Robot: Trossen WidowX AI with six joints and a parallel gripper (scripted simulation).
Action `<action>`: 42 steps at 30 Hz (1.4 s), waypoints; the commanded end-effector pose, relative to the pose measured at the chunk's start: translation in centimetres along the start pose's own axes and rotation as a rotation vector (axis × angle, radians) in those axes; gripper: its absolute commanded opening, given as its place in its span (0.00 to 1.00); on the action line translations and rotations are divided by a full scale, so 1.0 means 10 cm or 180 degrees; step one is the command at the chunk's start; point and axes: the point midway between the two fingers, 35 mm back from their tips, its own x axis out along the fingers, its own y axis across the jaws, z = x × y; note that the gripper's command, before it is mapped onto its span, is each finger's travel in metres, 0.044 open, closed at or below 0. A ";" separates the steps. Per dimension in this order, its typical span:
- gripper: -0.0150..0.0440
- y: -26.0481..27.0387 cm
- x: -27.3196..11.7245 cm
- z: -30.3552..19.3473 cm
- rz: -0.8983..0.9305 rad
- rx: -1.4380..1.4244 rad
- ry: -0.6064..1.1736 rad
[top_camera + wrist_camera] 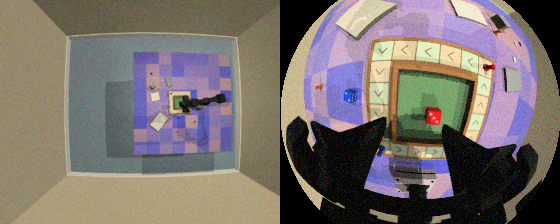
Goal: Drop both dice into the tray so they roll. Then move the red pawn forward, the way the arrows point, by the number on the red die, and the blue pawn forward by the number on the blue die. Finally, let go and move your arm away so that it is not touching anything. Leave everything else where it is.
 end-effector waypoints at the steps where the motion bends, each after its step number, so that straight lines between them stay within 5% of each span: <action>1: 0.72 0.40 0.06 0.07 0.0039 0.0067 0.0040; 9: 0.72 1.57 0.31 -0.01 0.0019 0.0603 0.0168; 42: 0.72 1.58 0.82 -0.01 0.0016 0.0616 0.0170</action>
